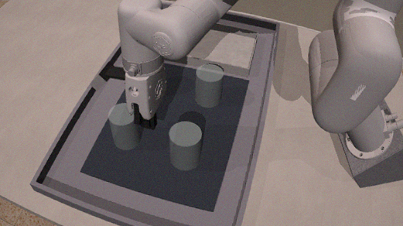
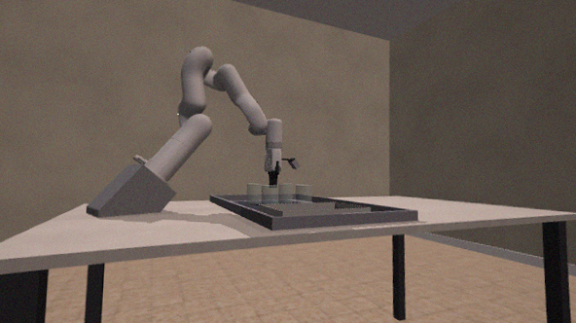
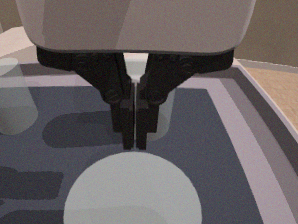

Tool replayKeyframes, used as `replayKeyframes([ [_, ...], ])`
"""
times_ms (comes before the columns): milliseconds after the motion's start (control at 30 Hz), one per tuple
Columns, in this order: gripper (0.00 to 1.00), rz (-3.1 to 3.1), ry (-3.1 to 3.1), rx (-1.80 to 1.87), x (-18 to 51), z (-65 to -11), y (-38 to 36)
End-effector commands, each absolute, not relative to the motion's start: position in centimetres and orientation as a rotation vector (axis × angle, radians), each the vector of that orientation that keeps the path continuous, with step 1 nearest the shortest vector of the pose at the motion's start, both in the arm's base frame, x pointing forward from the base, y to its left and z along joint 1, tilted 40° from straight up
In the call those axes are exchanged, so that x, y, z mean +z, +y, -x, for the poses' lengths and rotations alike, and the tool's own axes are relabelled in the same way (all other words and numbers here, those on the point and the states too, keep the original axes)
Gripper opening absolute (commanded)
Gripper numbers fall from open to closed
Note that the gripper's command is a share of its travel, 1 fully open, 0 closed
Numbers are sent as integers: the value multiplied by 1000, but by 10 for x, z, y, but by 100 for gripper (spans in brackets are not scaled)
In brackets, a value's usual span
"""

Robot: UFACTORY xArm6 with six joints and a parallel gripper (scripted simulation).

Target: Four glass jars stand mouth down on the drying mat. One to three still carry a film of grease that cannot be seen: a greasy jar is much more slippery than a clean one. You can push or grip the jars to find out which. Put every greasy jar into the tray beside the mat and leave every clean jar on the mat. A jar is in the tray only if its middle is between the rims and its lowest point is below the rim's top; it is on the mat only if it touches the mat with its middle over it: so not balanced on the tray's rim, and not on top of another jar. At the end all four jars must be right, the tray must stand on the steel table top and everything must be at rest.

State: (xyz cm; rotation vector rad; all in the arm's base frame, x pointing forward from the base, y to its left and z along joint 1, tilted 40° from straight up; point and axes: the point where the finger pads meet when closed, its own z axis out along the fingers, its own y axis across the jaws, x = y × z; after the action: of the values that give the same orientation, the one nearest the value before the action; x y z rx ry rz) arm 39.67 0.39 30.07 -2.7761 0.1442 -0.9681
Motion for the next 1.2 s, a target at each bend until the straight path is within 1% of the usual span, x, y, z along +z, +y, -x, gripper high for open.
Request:
replayKeyframes([
  [0, 0, 2774, 144, -973, 302, -397, 4],
  [1167, 0, 2774, 144, -973, 305, -401, 3],
])
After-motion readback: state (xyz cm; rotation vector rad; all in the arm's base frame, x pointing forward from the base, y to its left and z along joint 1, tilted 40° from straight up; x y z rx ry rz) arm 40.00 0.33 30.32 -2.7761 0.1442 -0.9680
